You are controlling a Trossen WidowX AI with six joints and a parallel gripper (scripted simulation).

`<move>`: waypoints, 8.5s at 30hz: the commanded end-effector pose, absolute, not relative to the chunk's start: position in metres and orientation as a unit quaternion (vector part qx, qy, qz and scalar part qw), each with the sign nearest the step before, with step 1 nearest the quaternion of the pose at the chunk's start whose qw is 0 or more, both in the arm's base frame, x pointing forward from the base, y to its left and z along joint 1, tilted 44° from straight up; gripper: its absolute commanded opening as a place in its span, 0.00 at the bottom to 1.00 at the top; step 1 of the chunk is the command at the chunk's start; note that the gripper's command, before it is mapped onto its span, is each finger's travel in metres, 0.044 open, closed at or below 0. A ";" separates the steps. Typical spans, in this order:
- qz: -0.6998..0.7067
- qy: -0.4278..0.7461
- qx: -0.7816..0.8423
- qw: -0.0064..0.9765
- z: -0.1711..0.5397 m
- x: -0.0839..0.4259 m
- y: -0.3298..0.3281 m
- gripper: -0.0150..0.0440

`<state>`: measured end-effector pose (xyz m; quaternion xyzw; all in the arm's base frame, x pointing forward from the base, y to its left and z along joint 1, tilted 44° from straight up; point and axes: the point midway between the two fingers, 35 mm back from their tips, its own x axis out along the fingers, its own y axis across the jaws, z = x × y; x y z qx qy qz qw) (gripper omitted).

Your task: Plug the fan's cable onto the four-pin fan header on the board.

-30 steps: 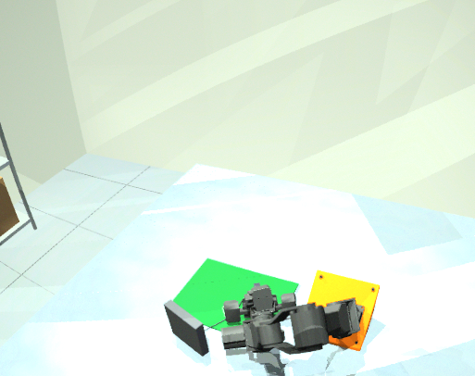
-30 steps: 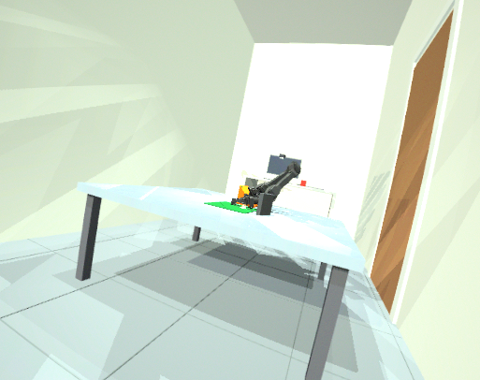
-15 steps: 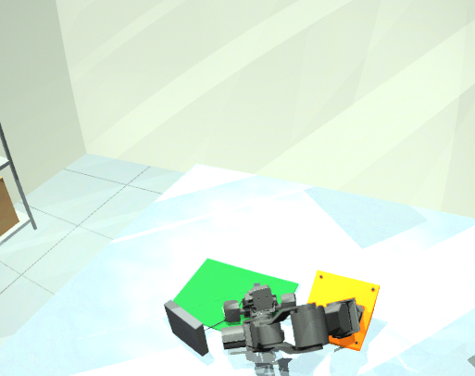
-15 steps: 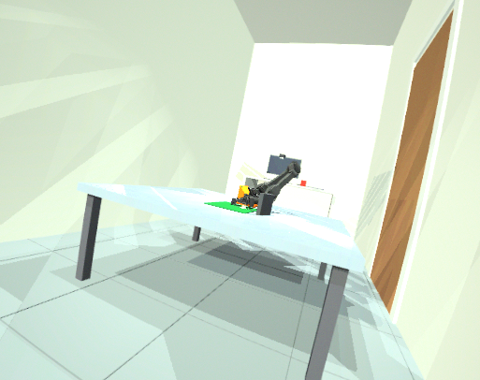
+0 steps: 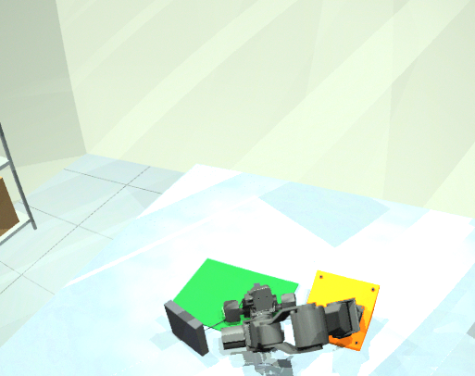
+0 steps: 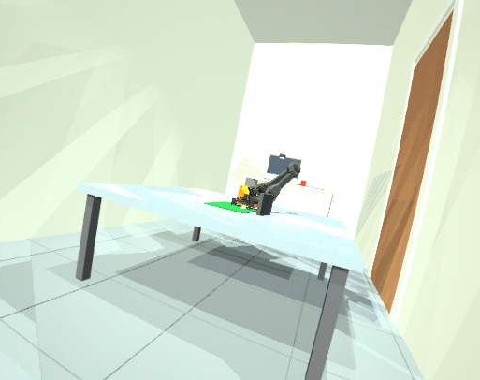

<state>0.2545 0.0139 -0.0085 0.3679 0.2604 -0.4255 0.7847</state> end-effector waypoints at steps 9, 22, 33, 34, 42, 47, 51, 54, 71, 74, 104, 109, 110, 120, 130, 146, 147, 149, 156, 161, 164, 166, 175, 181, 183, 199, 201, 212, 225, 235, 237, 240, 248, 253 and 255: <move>-0.425 0.261 0.367 0.785 -0.008 0.254 0.014 0.25; -0.425 0.260 0.368 0.785 -0.009 0.254 0.014 0.49; -0.425 0.260 0.368 0.785 -0.009 0.254 0.014 0.49; -0.425 0.260 0.368 0.785 -0.009 0.254 0.014 0.49; -0.425 0.260 0.368 0.785 -0.009 0.254 0.014 0.49; -0.426 0.261 0.368 0.784 0.000 0.252 0.017 0.49; -0.426 0.262 0.369 0.784 0.010 0.249 0.021 0.49; -0.426 0.262 0.369 0.784 0.017 0.247 0.023 0.49; -0.425 0.262 0.370 0.783 0.063 0.224 0.030 0.49; -0.425 0.262 0.370 0.784 0.071 0.219 0.030 0.49; -0.451 0.491 0.279 0.691 0.067 0.198 0.008 1.00; -0.440 0.540 0.274 0.663 0.064 0.195 0.005 1.00; -0.437 0.550 0.274 0.657 0.064 0.195 0.005 1.00; -0.393 0.636 0.286 0.600 0.063 0.192 0.001 1.00; -0.327 0.700 0.321 0.548 0.067 0.193 -0.002 1.00; -0.194 0.742 0.411 0.493 0.081 0.204 -0.012 1.00; -0.186 0.742 0.417 0.491 0.083 0.205 -0.013 1.00; -0.168 0.741 0.430 0.488 0.085 0.208 -0.015 1.00; -0.107 0.727 0.477 0.482 0.095 0.217 -0.024 1.00; -0.065 0.708 0.511 0.483 0.102 0.224 -0.032 1.00; -0.070 0.709 0.508 0.484 0.102 0.223 -0.031 1.00; -0.070 0.709 0.508 0.484 0.102 0.223 -0.031 1.00; -0.083 0.696 0.539 0.467 0.089 0.264 -0.100 1.00; -0.088 0.691 0.552 0.458 0.079 0.274 -0.127 1.00; -0.088 0.691 0.552 0.458 0.074 0.276 -0.123 1.00; -0.086 0.691 0.553 0.458 0.005 0.278 -0.056 1.00; -0.086 0.691 0.553 0.458 0.002 0.278 -0.054 1.00; -0.086 0.691 0.553 0.458 -0.011 0.279 -0.042 1.00; -0.086 0.691 0.553 0.458 -0.026 0.279 -0.027 1.00; -0.085 0.690 0.551 0.461 -0.028 0.280 -0.026 0.82; -0.085 0.690 0.551 0.461 -0.028 0.280 -0.026 0.73; -0.085 0.690 0.551 0.461 -0.028 0.280 -0.026 0.60; -0.085 0.690 0.551 0.461 -0.028 0.280 -0.026 0.28; -0.086 0.691 0.552 0.460 -0.011 0.280 -0.043 0.25; -0.086 0.691 0.553 0.458 0.006 0.278 -0.058 0.25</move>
